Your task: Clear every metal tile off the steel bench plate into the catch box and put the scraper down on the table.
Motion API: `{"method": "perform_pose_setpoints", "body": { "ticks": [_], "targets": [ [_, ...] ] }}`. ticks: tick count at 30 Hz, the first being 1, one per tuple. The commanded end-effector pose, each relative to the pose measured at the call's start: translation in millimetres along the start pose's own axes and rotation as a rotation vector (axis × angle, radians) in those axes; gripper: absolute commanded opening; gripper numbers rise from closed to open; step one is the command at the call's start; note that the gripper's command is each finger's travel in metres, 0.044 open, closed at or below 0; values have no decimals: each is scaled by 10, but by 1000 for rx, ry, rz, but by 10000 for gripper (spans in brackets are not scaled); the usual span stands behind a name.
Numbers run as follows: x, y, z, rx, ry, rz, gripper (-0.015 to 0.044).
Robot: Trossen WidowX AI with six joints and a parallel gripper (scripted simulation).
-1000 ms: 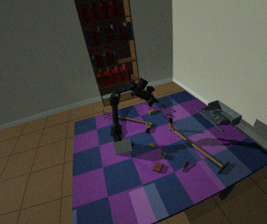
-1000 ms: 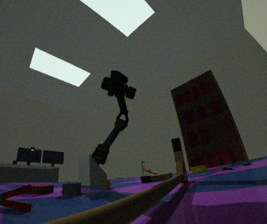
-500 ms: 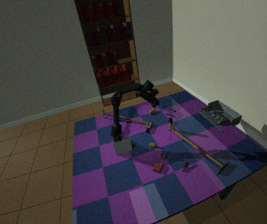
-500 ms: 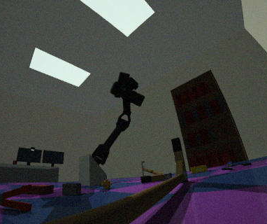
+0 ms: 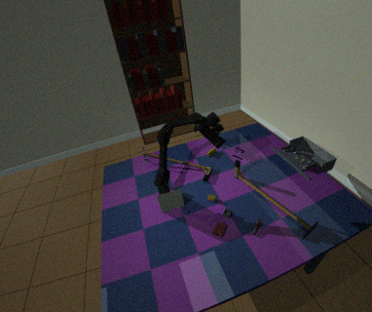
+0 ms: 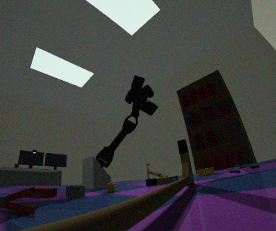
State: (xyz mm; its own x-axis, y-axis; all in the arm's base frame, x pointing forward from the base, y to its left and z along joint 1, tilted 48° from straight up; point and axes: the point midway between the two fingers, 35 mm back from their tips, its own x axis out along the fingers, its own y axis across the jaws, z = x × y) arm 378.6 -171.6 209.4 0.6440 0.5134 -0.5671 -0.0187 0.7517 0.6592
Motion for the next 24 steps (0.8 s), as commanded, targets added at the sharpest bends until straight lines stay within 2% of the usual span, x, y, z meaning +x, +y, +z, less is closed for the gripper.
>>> {"method": "perform_pose_setpoints", "body": {
  "ticks": [1, 24],
  "targets": [
    [111, 109, -37, -29, 42, 18, 0],
    [689, 814, -393, -181, 285, 159, 0]
  ]
}}
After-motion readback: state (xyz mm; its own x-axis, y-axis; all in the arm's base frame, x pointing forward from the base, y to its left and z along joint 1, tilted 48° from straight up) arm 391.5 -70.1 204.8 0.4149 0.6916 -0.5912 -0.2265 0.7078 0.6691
